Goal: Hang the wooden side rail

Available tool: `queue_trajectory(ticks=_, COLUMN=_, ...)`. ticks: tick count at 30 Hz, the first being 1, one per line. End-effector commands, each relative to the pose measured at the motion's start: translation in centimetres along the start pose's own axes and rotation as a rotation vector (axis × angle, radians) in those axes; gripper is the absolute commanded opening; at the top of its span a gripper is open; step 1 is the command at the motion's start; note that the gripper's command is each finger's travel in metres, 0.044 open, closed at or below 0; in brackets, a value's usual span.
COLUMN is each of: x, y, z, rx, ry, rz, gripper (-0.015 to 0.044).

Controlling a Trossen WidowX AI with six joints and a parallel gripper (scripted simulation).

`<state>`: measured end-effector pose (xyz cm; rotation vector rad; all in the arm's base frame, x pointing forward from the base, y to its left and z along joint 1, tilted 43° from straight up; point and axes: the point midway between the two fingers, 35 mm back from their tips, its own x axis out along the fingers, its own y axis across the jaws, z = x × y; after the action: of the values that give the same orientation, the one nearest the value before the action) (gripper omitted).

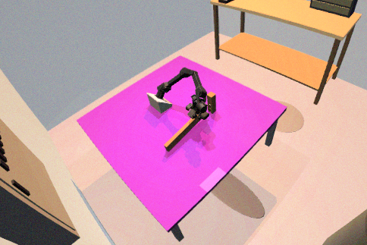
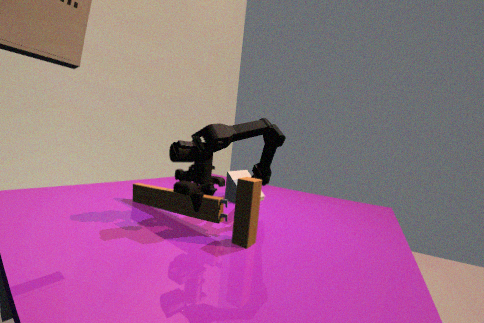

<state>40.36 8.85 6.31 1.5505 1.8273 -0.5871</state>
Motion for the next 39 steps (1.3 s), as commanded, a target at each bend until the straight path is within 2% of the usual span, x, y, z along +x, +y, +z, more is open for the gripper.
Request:
queue_trajectory(ticks=1, x=-0.55, y=0.37, z=0.08, rx=-0.006, ry=-0.003, rz=0.017, gripper=0.0000)
queue_trajectory(ticks=39, x=-0.84, y=0.09, z=-0.36, rx=-0.006, ry=-0.003, rz=0.017, gripper=0.0000)
